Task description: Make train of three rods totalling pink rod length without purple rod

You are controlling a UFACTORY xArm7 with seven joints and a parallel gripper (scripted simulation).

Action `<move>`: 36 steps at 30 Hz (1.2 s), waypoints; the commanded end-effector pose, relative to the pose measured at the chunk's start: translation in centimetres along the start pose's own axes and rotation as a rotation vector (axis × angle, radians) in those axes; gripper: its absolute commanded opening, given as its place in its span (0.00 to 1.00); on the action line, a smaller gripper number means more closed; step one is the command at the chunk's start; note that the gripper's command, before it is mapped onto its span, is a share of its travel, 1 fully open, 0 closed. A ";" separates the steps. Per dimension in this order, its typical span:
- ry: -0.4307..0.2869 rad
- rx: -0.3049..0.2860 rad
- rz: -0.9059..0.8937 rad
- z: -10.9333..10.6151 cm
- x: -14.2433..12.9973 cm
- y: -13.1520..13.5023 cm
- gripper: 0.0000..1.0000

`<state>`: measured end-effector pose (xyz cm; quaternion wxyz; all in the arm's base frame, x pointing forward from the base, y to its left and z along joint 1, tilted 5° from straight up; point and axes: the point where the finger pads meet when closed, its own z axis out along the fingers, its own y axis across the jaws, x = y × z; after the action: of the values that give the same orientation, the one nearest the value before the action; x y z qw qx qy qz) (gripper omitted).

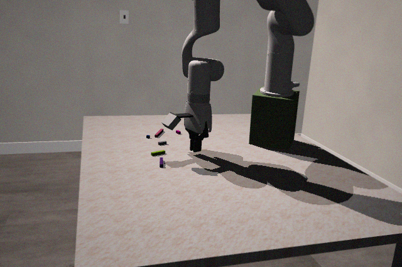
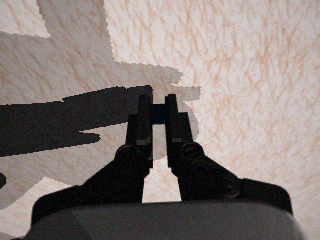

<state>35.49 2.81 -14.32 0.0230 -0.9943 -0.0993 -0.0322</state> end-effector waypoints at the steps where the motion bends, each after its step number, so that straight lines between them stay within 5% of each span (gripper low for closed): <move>1: 0.003 0.000 0.000 0.0 0.1 0.0 0.04; 36: 0.003 0.000 0.000 1.2 0.1 0.0 0.04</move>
<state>35.56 2.87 -15.53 0.0229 -0.9943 -0.0993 -0.0322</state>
